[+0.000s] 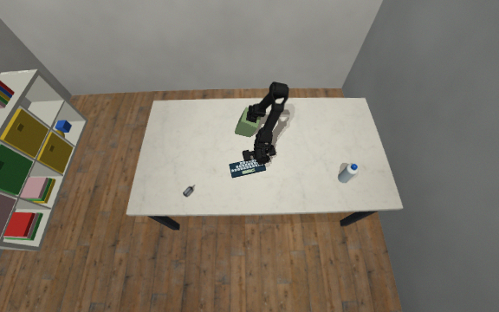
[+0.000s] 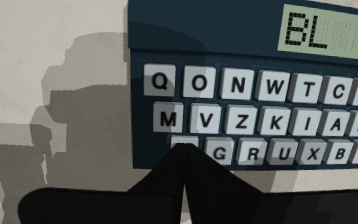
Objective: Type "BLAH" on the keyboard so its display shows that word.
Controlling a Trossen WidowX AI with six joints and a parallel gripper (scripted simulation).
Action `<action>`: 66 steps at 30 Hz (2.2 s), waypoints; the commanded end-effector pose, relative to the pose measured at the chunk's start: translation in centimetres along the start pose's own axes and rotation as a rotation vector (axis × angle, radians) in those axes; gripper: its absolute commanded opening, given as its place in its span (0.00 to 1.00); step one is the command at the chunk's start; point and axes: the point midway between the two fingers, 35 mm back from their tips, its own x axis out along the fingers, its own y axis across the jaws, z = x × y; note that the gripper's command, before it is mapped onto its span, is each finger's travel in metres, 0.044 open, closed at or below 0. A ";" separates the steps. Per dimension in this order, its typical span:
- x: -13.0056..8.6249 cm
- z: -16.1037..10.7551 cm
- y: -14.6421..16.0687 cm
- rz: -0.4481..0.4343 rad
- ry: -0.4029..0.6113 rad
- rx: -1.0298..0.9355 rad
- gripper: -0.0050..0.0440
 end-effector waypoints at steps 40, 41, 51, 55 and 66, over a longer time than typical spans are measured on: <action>-3.6 2.4 -7.8 -0.005 -0.016 -0.005 0.00; -3.6 2.4 -8.2 -0.005 -0.016 -0.005 0.00; -1.8 1.8 -8.1 0.000 -0.002 0.002 0.00; -1.9 2.1 -8.2 -0.003 -0.009 0.001 0.00; -0.3 1.9 -8.1 0.000 -0.002 0.002 0.00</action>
